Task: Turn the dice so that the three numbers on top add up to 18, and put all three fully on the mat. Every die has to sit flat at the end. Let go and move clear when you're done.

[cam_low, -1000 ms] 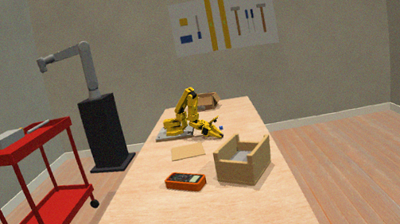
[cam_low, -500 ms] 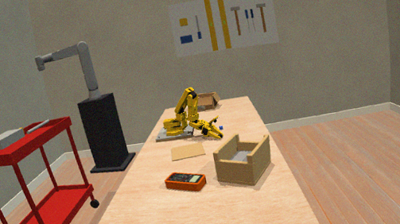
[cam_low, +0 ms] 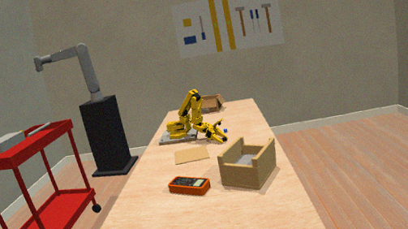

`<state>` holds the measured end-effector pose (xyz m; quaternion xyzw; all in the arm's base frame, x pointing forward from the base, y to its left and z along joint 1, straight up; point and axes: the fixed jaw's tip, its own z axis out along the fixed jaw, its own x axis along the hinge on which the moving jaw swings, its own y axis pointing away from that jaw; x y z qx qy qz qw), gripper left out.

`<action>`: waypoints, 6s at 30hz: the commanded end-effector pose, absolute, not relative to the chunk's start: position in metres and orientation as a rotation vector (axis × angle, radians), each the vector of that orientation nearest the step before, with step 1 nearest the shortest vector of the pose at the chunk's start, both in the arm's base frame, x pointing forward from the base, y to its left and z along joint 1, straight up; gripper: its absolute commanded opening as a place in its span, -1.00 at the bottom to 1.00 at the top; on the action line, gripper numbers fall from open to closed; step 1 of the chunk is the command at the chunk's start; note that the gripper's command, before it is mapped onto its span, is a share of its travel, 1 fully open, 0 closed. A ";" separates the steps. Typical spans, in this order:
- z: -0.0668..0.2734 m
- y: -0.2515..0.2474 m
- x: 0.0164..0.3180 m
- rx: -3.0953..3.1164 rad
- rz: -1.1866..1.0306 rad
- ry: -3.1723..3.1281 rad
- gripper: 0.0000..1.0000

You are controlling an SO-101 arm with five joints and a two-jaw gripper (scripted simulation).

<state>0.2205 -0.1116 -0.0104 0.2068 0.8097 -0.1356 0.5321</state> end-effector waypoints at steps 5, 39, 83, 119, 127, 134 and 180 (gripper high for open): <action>-0.012 -0.113 0.219 0.492 -0.333 1.935 -0.47; 0.037 -0.113 0.220 0.492 -0.333 1.935 -0.47; 0.151 -0.120 0.232 0.369 -0.416 1.451 -0.49; 0.139 -0.132 0.259 0.442 -0.353 1.687 -0.49; 0.135 -0.134 0.268 0.481 -0.320 1.808 -0.49; 0.132 -0.135 0.273 0.533 -0.277 1.966 -0.49; 0.140 -0.107 0.235 0.746 -0.113 2.562 -0.49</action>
